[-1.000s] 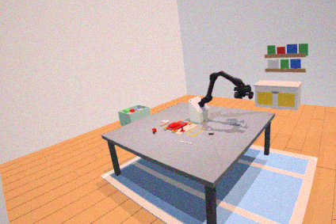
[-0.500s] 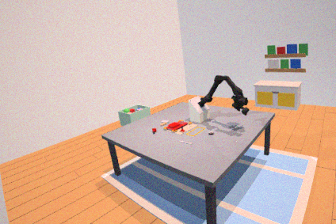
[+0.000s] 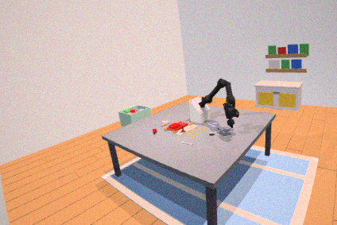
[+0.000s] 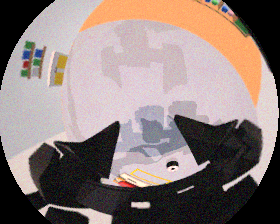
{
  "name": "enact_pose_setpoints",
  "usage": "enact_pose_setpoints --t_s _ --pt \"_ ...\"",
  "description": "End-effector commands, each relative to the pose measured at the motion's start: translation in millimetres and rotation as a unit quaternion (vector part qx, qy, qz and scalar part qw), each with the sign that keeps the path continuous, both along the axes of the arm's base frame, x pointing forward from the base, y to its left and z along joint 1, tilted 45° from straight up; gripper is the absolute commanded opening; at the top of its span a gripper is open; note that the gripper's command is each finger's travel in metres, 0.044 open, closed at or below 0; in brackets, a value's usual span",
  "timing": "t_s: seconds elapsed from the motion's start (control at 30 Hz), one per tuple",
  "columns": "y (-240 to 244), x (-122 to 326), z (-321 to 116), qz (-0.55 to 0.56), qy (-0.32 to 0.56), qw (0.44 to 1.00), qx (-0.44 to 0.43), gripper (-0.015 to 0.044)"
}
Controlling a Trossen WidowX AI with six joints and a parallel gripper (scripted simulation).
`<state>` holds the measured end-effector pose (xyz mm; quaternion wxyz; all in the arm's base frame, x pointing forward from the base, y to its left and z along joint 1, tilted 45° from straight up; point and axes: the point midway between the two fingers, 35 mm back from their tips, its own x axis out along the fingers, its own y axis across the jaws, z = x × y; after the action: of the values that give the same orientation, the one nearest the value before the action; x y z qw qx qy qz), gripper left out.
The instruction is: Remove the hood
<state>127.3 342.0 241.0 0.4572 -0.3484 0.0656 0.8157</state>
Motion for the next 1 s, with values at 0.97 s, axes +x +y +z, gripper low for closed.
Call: enact_pose_setpoints --t_s 0.97 --pt "-183 221 -183 -0.483 0.336 0.787 -0.187 0.0440"
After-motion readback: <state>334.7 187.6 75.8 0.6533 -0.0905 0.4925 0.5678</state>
